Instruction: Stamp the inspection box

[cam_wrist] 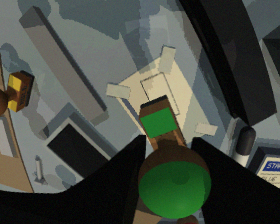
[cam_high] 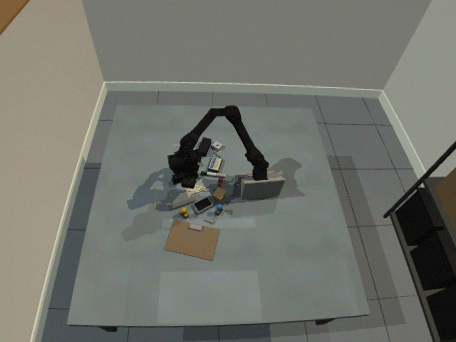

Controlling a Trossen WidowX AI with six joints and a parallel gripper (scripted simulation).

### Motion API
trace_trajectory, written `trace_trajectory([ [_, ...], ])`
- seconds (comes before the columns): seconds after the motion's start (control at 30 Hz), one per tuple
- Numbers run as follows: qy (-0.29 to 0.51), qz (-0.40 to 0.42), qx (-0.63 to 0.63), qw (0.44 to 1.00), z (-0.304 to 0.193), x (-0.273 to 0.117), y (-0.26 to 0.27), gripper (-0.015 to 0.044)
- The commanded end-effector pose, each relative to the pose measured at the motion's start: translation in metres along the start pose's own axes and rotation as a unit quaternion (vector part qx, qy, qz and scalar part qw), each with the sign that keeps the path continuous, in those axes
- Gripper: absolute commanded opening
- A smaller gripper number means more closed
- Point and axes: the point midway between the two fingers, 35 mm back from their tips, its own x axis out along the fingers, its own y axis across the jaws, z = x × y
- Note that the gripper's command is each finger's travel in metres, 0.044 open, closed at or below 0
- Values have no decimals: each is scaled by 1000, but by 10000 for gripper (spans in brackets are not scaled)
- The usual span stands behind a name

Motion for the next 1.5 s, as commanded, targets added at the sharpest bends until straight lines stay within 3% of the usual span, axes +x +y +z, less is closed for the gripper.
trace_trajectory([
  [0.0, -1, -1, -2, 1000, 0, 3, 0, 0],
  [1.47, -2, -2, -3, 1000, 1, 32, 1, 0],
])
